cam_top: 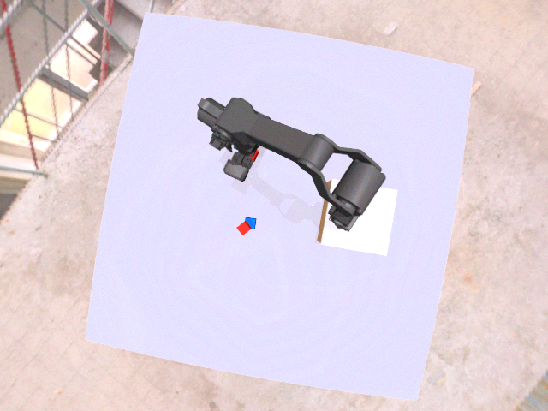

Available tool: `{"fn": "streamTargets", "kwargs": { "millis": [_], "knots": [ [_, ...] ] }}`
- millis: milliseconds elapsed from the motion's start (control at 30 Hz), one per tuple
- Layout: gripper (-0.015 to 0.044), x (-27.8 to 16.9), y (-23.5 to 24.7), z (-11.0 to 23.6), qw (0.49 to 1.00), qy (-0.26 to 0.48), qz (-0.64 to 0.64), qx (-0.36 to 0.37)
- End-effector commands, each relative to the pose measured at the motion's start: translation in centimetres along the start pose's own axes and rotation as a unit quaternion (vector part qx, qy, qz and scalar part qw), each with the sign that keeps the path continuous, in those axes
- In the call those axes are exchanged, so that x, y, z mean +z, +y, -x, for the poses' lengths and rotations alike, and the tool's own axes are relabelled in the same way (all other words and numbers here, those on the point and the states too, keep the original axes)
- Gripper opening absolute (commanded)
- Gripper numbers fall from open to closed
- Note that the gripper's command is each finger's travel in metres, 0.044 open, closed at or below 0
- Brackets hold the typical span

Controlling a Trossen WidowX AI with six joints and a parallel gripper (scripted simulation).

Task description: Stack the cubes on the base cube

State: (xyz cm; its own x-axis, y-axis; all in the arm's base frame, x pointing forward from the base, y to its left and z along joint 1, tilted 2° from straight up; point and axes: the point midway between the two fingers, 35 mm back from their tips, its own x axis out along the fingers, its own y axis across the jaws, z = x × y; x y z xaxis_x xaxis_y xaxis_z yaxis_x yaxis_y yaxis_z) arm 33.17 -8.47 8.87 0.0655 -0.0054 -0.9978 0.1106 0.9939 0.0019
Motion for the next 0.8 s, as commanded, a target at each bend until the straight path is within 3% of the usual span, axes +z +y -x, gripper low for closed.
{"fn": "streamTargets", "kwargs": {
  "millis": [0, 767],
  "knots": [
    [0.0105, -0.1, 0.0, 1.2, 1.000, -0.001, 0.000, -0.001],
    [0.0105, -1.2, 5.5, 1.5, 0.993, -0.004, 0.122, 0.006]
  ]
}}
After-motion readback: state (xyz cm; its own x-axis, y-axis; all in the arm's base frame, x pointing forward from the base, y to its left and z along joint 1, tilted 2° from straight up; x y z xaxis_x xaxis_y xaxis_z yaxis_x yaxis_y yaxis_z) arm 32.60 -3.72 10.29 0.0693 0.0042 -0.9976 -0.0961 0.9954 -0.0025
